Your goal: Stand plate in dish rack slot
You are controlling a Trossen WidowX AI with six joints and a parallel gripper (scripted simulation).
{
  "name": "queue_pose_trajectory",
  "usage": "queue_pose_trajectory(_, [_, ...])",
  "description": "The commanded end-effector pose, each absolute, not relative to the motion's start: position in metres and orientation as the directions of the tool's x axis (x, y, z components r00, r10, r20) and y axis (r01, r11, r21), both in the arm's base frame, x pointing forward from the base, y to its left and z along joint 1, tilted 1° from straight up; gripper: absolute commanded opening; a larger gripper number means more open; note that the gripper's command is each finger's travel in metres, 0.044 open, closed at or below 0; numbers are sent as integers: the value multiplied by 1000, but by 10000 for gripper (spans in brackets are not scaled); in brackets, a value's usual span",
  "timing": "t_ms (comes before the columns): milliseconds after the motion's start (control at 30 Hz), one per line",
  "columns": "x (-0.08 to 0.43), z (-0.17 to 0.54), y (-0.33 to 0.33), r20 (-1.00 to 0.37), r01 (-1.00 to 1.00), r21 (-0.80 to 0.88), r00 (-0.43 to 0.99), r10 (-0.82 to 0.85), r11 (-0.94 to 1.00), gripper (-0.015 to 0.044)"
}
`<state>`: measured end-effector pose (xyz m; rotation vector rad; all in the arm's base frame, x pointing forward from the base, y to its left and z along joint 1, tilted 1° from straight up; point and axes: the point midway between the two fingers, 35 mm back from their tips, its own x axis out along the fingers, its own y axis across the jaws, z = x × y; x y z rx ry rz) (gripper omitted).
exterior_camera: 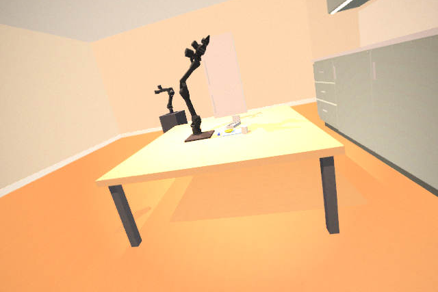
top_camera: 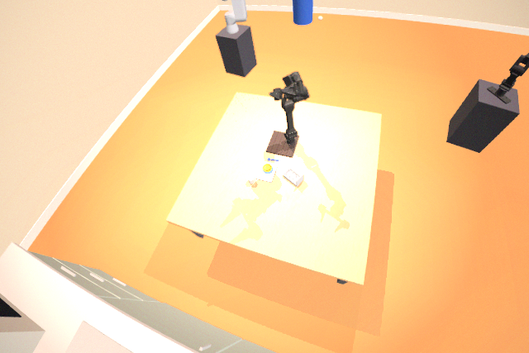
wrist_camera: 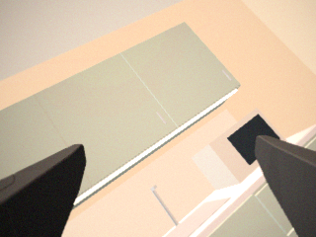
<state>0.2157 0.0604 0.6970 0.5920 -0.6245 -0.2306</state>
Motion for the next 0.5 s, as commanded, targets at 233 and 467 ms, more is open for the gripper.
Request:
queue_pose_trajectory(233, [251,679,81,491,110,399,813,-314,910,400])
queue_pose_trajectory(467, [279,662,89,475,154,287,834,-281,945,400])
